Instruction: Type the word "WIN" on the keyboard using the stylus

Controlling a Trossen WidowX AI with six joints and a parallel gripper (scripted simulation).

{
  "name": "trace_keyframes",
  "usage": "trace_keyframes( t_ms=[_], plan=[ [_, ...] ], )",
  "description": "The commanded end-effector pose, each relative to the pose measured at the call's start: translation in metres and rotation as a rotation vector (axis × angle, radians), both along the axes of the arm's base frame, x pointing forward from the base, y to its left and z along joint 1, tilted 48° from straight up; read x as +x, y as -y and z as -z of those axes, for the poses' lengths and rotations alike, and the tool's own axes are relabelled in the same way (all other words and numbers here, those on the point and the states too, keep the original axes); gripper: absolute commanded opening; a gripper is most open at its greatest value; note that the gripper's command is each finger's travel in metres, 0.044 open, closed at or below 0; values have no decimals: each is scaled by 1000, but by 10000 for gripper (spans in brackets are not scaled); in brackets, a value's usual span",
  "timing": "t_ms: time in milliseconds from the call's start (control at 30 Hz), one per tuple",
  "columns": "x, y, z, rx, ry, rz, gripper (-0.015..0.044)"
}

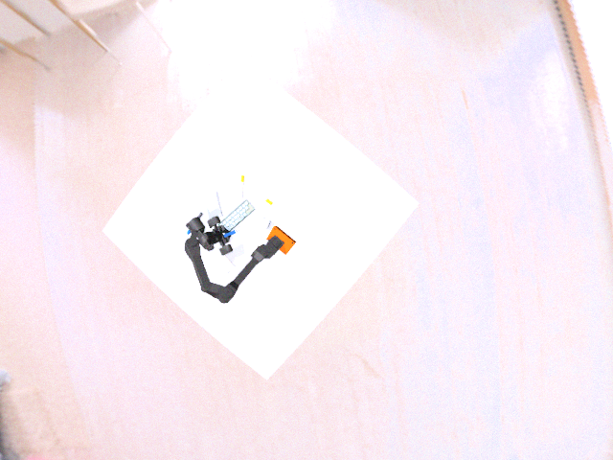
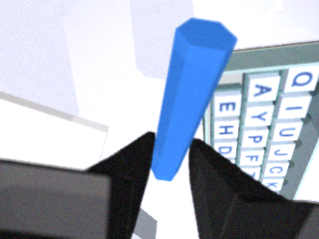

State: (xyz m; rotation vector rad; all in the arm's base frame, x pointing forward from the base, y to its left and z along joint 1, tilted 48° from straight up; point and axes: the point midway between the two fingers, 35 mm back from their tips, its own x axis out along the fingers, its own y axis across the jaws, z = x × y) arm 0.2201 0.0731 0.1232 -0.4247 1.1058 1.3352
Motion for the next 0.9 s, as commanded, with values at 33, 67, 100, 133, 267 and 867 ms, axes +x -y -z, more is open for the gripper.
trace_keyframes(
  t_ms=[33,67,100,133,267,867],
  plan=[
    [2,12,12,86,-39,85,0],
    [2,14,15,94,-53,108,0],
    [1,16,17,104,-70,135,0],
    [1,18,19,115,-87,162,0],
    [1,27,27,176,-115,237,0],
    [1,66,49,477,-107,556,0]
  ],
)
